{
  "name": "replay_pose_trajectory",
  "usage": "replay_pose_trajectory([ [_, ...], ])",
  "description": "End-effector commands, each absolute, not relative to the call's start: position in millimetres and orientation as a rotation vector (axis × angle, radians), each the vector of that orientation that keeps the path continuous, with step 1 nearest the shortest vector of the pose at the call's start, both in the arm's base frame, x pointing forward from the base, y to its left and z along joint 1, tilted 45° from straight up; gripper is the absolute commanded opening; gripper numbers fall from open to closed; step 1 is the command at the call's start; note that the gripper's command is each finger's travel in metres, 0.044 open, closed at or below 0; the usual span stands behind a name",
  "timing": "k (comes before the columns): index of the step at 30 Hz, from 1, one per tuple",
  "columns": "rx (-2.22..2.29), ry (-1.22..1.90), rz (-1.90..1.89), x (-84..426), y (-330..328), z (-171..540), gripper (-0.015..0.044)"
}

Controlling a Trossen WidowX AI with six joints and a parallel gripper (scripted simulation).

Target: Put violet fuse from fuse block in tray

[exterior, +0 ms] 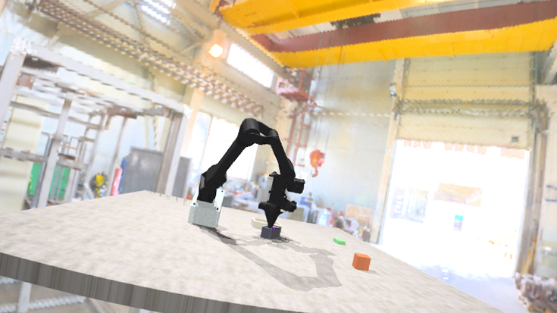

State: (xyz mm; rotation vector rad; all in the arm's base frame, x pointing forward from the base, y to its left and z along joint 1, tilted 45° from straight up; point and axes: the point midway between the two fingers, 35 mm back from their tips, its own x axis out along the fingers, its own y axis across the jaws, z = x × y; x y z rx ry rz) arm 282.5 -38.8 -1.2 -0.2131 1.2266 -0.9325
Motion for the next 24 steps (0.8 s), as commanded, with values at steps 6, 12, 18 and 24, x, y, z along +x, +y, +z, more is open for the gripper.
replay_pose_trajectory([
  [6, -0.209, 1.224, -0.931, 283.1, -34.4, 2.4, 0.0],
  [12, -0.209, 1.224, -0.931, 283.1, -32.3, 4.4, 0.0],
  [18, -0.21, 1.225, -0.931, 283.0, -30.2, 6.5, 0.0],
  [24, -0.21, 1.225, -0.931, 283.0, -28.1, 8.5, 0.0],
])
